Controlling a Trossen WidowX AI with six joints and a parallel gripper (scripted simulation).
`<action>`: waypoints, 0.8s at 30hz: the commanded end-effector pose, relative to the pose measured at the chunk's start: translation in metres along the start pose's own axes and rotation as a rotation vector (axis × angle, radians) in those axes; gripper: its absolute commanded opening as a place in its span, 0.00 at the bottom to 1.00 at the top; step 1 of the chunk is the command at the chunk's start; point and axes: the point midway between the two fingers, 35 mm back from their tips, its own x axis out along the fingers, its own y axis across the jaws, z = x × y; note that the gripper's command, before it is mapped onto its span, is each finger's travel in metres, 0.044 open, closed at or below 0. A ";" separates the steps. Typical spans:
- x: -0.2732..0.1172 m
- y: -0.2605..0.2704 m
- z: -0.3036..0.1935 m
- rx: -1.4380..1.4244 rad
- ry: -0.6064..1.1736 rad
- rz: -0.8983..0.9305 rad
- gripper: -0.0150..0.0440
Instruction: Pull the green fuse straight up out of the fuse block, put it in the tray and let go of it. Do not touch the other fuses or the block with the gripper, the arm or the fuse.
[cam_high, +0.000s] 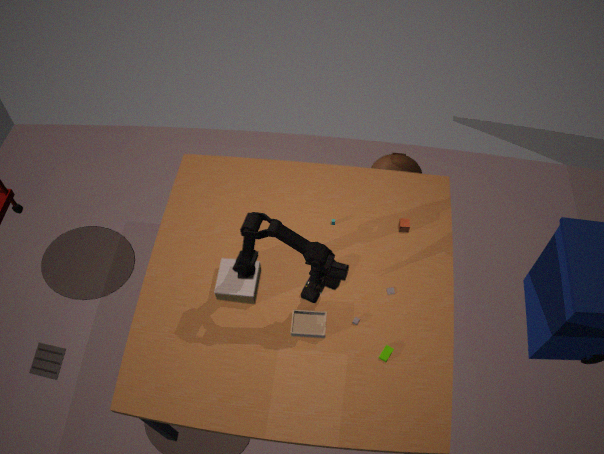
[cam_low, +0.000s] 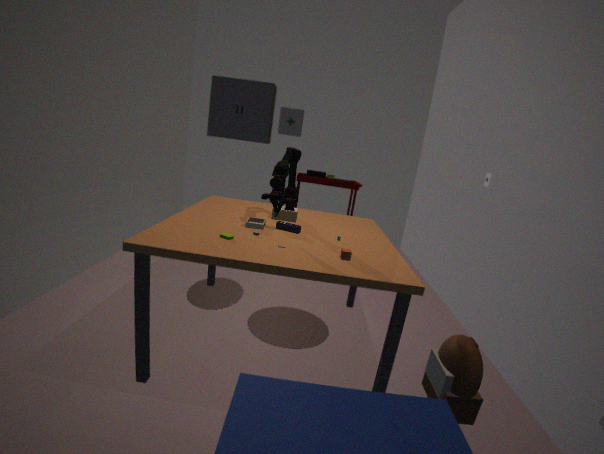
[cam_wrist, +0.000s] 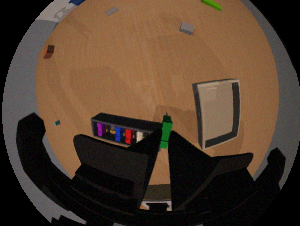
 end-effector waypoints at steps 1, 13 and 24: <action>-0.001 -0.022 0.008 -0.004 -0.005 -0.006 0.25; -0.001 -0.091 0.016 -0.004 -0.004 -0.012 0.25; 0.001 -0.117 0.015 -0.004 -0.002 -0.015 0.25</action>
